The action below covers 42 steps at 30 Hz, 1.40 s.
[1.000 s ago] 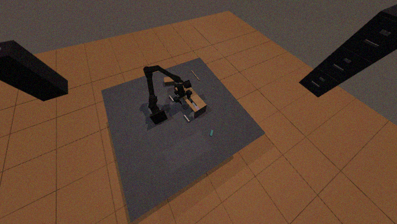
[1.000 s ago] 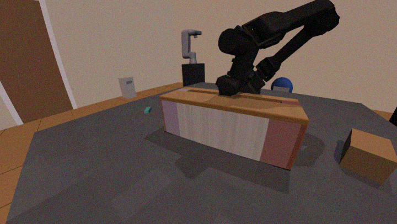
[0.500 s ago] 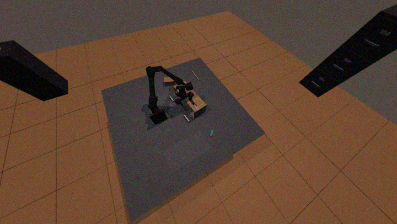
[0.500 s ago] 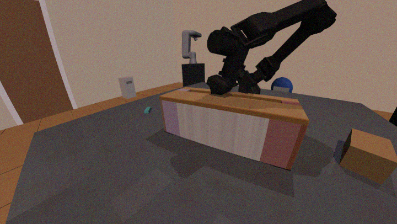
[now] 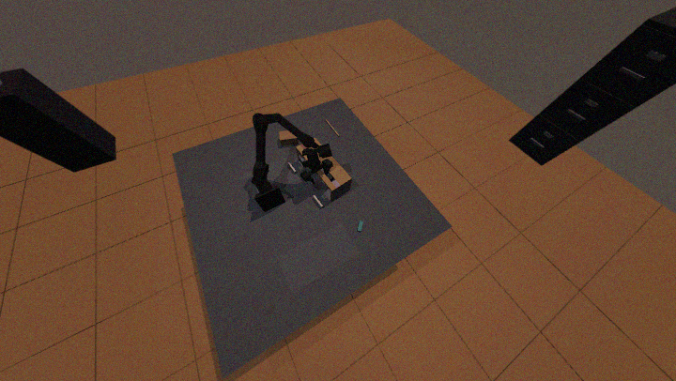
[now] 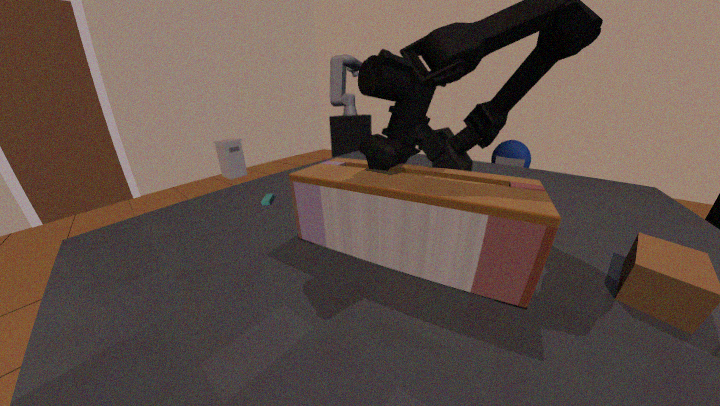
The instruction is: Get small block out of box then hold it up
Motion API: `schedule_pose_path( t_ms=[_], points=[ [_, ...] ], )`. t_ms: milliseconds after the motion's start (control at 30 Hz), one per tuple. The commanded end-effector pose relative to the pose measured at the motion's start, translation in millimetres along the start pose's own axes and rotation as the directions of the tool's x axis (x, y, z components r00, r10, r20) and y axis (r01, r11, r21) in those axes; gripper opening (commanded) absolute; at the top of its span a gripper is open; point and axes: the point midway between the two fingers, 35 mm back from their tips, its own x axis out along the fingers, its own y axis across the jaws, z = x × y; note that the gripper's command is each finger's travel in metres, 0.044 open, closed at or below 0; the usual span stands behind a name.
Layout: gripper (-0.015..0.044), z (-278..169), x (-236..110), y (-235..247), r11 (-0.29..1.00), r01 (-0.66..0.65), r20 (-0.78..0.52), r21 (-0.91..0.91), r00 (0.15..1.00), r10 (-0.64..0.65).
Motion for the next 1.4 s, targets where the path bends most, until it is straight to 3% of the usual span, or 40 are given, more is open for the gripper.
schedule_pose_path(
  t_ms=[0, 900, 1167, 1367],
  points=[
    [0.04, -10, 3, -1, 1.0, 0.0, -0.005, -0.004, 1.0, 0.0],
    [0.04, -47, 16, -1, 1.0, 0.001, -0.006, -0.005, 1.0, -0.001],
    [0.04, -65, -42, 1, 1.0, -0.005, -0.002, 0.003, 1.0, 0.005],
    [0.04, -66, -44, 1, 1.0, -0.005, -0.002, 0.003, 1.0, 0.005]
  ],
)
